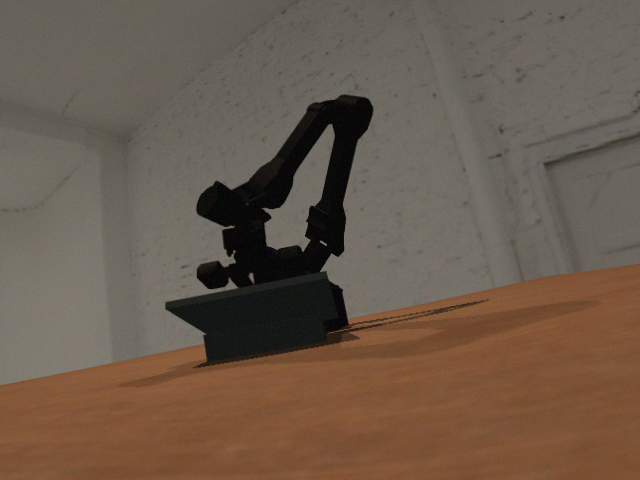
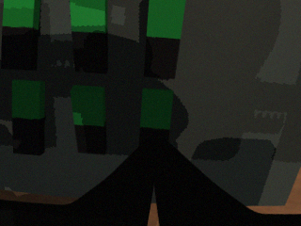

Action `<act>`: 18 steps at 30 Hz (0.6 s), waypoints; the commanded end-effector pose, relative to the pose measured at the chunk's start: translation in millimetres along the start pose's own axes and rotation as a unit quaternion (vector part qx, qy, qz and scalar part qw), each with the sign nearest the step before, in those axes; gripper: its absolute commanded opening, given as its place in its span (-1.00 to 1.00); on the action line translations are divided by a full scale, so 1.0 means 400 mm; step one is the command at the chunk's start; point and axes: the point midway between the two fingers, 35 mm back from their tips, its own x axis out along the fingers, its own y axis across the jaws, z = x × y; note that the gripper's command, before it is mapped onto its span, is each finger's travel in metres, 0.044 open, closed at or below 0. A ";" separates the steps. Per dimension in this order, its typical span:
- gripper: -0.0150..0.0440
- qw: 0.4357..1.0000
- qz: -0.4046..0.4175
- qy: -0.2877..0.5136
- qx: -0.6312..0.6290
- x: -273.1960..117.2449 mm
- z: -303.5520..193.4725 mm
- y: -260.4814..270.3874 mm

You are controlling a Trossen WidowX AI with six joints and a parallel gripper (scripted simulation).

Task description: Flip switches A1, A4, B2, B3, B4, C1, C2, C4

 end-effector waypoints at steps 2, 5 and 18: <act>-0.49 1.000 0.003 0.002 0.002 0.005 -0.003 0.002; -0.49 1.000 0.003 0.002 0.002 0.006 -0.003 0.002; -0.49 1.000 -0.002 0.002 0.000 -0.010 0.002 -0.004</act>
